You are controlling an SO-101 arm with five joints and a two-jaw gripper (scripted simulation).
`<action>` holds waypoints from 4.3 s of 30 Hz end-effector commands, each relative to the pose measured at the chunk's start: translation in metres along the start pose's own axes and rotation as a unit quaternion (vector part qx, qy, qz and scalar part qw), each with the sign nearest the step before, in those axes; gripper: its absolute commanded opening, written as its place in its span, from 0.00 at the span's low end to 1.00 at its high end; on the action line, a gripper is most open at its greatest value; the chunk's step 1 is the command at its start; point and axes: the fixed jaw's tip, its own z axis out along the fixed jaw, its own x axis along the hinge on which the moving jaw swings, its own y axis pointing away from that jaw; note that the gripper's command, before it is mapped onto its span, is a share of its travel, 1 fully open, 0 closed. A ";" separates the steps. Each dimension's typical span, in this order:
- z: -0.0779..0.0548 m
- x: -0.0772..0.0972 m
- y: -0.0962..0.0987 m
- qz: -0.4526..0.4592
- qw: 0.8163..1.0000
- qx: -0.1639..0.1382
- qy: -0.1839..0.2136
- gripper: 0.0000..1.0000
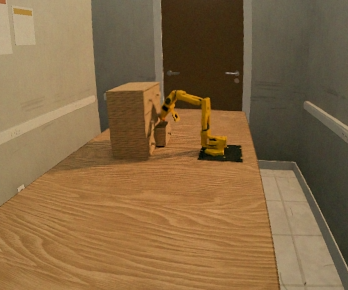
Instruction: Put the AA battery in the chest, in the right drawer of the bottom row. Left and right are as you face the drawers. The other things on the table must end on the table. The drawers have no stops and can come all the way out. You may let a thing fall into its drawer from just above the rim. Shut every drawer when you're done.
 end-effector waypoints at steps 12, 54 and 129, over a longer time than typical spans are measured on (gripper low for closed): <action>0.005 -0.001 0.000 0.001 1.000 0.000 -0.001 0.00; 0.029 -0.016 0.001 0.001 1.000 -0.001 -0.001 0.00; 0.026 -0.013 0.002 0.003 1.000 -0.002 -0.001 0.09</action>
